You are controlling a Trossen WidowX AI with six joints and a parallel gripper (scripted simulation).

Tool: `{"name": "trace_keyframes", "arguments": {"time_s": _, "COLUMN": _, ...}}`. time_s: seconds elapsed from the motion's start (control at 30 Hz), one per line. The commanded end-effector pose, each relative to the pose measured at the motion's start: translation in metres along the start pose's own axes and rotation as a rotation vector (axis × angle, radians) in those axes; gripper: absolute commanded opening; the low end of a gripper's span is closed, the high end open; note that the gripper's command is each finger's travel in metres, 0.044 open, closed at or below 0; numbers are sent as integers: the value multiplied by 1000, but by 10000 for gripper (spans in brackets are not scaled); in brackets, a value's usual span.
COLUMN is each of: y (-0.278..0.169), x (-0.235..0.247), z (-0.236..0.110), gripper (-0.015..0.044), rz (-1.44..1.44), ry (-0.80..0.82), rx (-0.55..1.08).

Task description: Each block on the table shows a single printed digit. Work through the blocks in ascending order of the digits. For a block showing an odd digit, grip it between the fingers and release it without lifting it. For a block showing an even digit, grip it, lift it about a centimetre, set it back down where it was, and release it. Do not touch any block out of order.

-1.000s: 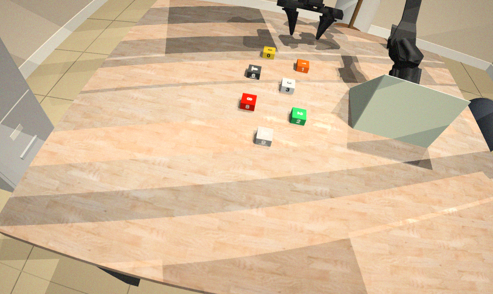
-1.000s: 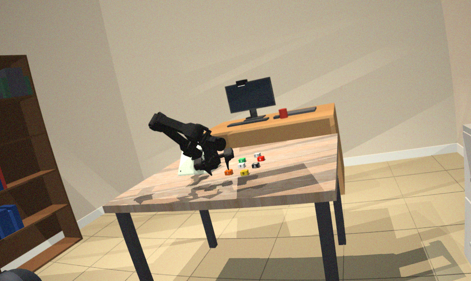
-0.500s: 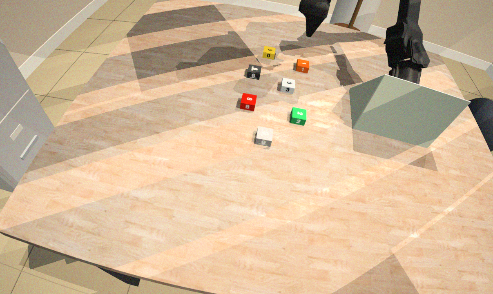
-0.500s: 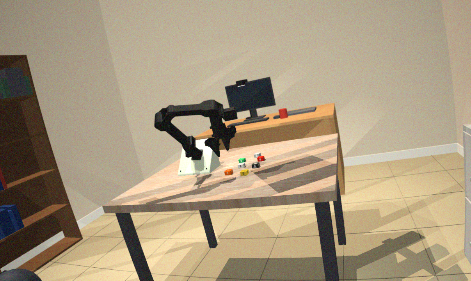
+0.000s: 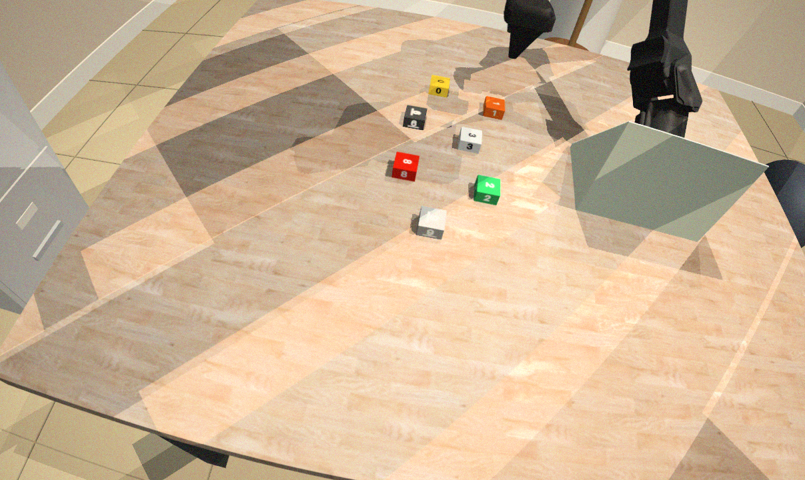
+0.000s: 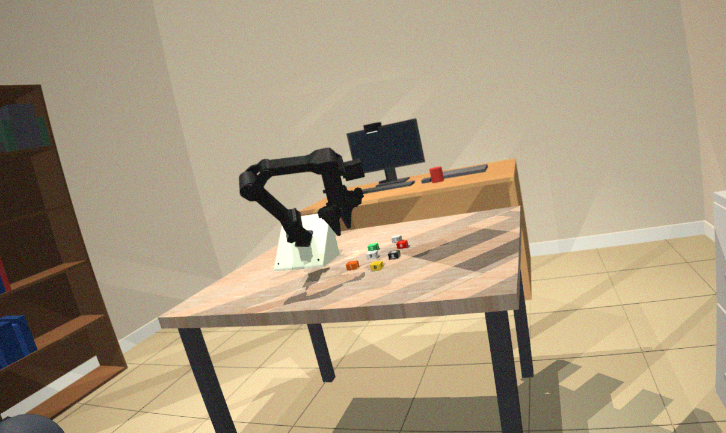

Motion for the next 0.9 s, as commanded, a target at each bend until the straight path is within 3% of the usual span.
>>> {"name": "trace_keyframes", "arguments": {"time_s": 0.0, "y": 0, "x": 0, "z": 0, "gripper": 400, "rz": -9, "ry": -6, "rx": 0}}
{"name": "trace_keyframes", "arguments": {"time_s": 0.3, "y": 1, "x": 2, "z": 0, "gripper": 400, "rz": -9, "ry": -5, "rx": 0}}
{"name": "trace_keyframes", "arguments": {"time_s": 0.6, "y": 36, "x": 104, "z": 0, "gripper": 400, "rz": -7, "ry": -1, "rx": -2}}
{"name": "trace_keyframes", "arguments": {"time_s": 0.87, "y": 36, "x": 106, "z": 0, "gripper": 400, "rz": -7, "ry": -2, "rx": -2}}
Point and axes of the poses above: the point midway between the two fingers, 35 mm back from their tips, its own z axis out along the fingers, its own x axis across the jaws, y = z × x, the point moved 7 cm from there along -z, back along the fingers, and after that the axes turned 6 degrees about -z, right-handed, at the moved point
